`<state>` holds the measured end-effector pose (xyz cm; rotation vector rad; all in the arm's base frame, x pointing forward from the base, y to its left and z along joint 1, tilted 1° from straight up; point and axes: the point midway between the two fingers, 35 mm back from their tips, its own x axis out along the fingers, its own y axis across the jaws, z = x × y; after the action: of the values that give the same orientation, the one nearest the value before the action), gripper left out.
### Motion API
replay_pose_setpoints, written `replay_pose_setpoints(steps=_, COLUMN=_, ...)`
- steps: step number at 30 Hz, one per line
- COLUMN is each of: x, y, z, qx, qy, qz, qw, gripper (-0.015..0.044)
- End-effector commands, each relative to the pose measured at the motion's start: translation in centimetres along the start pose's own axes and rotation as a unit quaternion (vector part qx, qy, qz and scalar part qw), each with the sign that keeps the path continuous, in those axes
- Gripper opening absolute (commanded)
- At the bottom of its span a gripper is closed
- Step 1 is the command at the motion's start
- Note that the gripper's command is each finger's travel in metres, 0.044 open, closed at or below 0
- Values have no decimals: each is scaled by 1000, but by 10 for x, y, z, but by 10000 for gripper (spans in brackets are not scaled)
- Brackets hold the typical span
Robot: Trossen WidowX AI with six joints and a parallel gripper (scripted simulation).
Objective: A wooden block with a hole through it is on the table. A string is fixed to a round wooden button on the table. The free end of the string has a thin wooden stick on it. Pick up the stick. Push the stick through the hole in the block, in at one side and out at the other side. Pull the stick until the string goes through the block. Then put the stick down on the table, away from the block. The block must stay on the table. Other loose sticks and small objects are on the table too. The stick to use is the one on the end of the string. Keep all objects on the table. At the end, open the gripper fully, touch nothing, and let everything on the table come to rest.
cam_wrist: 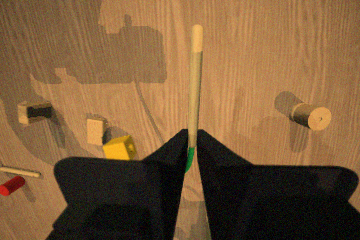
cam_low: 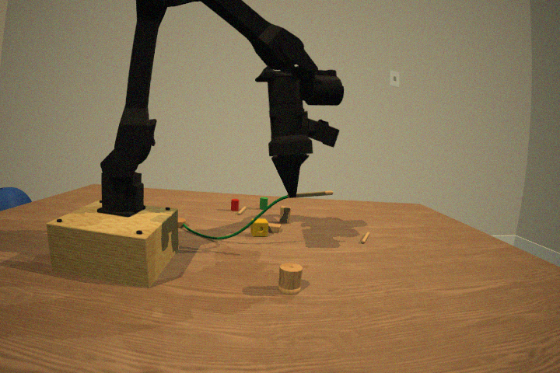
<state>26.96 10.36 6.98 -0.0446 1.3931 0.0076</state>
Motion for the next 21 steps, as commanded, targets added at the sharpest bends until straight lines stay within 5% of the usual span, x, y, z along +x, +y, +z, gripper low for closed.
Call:
replay_pose_setpoints(steps=1, x=-3, y=1, z=-3, qx=2, qy=-7, qz=-2, qw=1000, gripper=0)
replay_pose_setpoints(steps=21, x=-23, y=7, z=-18, qx=2, qy=-42, qz=1, qw=999, gripper=0)
